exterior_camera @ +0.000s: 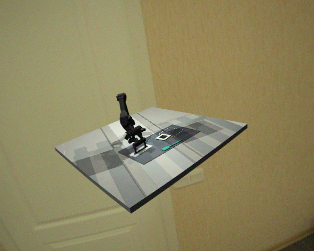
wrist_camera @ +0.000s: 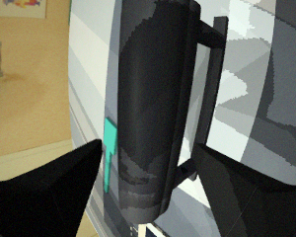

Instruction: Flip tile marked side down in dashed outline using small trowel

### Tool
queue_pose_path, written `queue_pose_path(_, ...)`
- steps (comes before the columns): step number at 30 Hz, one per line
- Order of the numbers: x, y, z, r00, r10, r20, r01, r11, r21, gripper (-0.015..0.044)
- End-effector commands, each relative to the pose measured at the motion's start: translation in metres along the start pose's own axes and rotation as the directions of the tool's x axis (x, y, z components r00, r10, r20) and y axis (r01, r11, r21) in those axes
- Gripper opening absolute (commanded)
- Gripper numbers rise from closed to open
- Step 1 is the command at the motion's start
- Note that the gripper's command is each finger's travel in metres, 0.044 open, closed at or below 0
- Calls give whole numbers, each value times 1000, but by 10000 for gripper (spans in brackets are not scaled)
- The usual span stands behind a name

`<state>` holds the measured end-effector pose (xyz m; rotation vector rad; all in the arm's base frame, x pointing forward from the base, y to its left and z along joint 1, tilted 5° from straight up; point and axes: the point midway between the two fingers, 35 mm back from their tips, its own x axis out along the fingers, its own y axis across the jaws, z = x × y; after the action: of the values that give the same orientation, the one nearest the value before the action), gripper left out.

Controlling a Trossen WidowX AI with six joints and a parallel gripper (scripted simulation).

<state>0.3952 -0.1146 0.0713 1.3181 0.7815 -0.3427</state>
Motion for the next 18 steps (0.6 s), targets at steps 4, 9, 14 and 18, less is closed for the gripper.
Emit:
queue_pose_path(4, 13, 1, 0, 1000, 2, 3, -2, 1000, 1, 300)
queue_pose_path(9, 21, 1, -1, 1000, 2, 3, -2, 1000, 2, 300)
queue_pose_path(14, 25, 1, -1, 1000, 3, 3, -3, 1000, 2, 274)
queue_pose_path(18, 25, 1, -1, 1000, 3, 3, -3, 1000, 2, 169)
